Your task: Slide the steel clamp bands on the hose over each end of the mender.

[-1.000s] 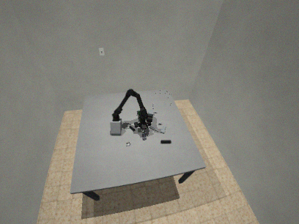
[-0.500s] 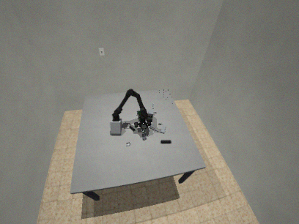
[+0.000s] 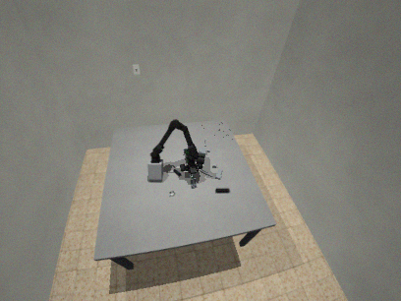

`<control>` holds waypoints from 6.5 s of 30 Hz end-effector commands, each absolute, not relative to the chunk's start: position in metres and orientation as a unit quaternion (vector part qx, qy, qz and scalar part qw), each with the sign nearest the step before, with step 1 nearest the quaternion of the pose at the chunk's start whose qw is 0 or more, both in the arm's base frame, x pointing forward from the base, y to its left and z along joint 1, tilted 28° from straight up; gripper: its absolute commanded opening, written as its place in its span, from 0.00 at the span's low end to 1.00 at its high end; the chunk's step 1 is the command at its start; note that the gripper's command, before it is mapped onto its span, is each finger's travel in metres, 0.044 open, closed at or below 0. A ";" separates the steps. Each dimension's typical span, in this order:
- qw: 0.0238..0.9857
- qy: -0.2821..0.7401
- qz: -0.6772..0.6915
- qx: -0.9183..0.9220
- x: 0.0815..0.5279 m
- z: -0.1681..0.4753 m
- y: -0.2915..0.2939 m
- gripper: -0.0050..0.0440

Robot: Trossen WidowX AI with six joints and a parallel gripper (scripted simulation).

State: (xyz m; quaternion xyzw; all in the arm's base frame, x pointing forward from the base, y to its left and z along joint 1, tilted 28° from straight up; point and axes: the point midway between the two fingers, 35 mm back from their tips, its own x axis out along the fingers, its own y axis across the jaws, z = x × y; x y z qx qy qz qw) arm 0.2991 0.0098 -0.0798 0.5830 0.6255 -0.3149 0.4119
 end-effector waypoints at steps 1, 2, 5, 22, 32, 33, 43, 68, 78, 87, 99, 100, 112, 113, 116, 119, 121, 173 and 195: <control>0.411 0.626 -0.315 0.584 0.299 -0.080 0.010 0.59; 0.411 0.626 -0.315 0.584 0.299 -0.080 0.010 0.64; 0.411 0.626 -0.315 0.584 0.299 -0.080 0.010 0.79; 0.411 0.626 -0.315 0.584 0.296 -0.035 0.000 1.00; 0.411 0.626 -0.315 0.584 0.296 -0.035 0.000 1.00; 0.411 0.626 -0.315 0.584 0.296 -0.035 0.000 1.00; 0.411 0.626 -0.315 0.584 0.297 -0.075 0.021 1.00; 0.411 0.626 -0.315 0.584 0.297 -0.075 0.021 0.48; 0.411 0.626 -0.315 0.584 0.297 -0.075 0.021 0.41; 0.411 0.626 -0.315 0.584 0.297 -0.075 0.021 0.33; 0.411 0.626 -0.315 0.584 0.297 -0.075 0.021 0.18; 0.411 0.626 -0.315 0.584 0.297 -0.075 0.021 0.18; 0.411 0.626 -0.315 0.584 0.297 -0.075 0.021 0.30; 0.411 0.626 -0.315 0.584 0.297 -0.075 0.021 0.35; 0.411 0.626 -0.315 0.584 0.297 -0.075 0.021 0.44; 0.411 0.626 -0.315 0.584 0.297 -0.075 0.021 0.54; 0.411 0.626 -0.315 0.584 0.297 -0.075 0.021 0.64; 0.616 0.697 -0.049 0.363 0.296 -0.018 -0.042 0.29; 0.703 0.665 0.220 0.122 0.293 -0.018 -0.088 0.29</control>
